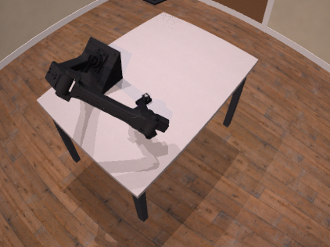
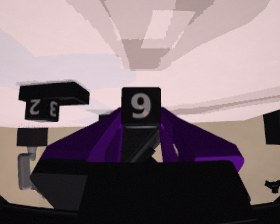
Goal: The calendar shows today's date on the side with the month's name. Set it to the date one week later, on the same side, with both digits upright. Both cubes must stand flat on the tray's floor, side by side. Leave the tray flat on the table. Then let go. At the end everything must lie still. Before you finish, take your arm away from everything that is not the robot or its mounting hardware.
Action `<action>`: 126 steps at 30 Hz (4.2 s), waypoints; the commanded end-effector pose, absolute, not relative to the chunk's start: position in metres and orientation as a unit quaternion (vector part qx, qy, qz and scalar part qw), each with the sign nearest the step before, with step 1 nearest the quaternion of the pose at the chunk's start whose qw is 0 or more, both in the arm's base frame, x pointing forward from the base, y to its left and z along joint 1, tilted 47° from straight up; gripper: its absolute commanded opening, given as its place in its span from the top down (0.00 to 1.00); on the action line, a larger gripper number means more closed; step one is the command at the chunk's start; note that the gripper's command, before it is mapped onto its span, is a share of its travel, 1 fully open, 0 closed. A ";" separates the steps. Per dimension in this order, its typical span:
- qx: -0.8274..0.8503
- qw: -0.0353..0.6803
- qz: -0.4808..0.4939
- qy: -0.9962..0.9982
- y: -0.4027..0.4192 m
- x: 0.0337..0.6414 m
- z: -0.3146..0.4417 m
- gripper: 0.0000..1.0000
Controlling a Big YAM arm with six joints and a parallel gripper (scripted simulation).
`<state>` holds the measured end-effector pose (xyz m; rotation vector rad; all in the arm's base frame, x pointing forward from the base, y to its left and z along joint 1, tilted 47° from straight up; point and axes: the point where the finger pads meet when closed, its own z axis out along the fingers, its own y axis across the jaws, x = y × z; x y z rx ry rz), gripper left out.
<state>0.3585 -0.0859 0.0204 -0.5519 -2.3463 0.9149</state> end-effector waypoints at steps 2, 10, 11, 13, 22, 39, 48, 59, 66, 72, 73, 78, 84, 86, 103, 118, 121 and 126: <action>-0.207 0.269 0.334 -0.879 -0.094 0.372 0.013 0.75; -0.204 0.269 0.334 -0.880 -0.097 0.374 0.008 0.75; -0.207 0.270 0.334 -0.879 -0.100 0.373 0.007 0.75; -0.207 0.270 0.334 -0.879 -0.101 0.373 0.006 0.75; -0.203 0.268 0.335 -0.880 -0.099 0.374 0.004 0.75; -0.203 0.269 0.335 -0.880 -0.099 0.374 0.005 0.75; -0.203 0.269 0.335 -0.880 -0.099 0.374 0.005 0.75; -0.203 0.269 0.335 -0.880 -0.099 0.374 0.005 0.75; -0.203 0.269 0.335 -0.880 -0.099 0.374 0.005 0.75; -0.203 0.269 0.335 -0.880 -0.099 0.374 0.005 0.75; -0.203 0.269 0.335 -0.880 -0.099 0.374 0.005 0.75; -0.203 0.269 0.335 -0.880 -0.099 0.374 0.005 0.75; -0.203 0.269 0.335 -0.880 -0.099 0.374 0.005 0.75; -0.203 0.269 0.335 -0.880 -0.099 0.374 0.005 0.75; -0.206 0.270 0.334 -0.879 -0.103 0.374 0.004 0.75; -0.203 0.269 0.335 -0.880 -0.102 0.374 0.002 0.75; -0.203 0.269 0.335 -0.880 -0.102 0.374 0.002 0.75; -0.203 0.269 0.335 -0.880 -0.102 0.374 0.002 0.75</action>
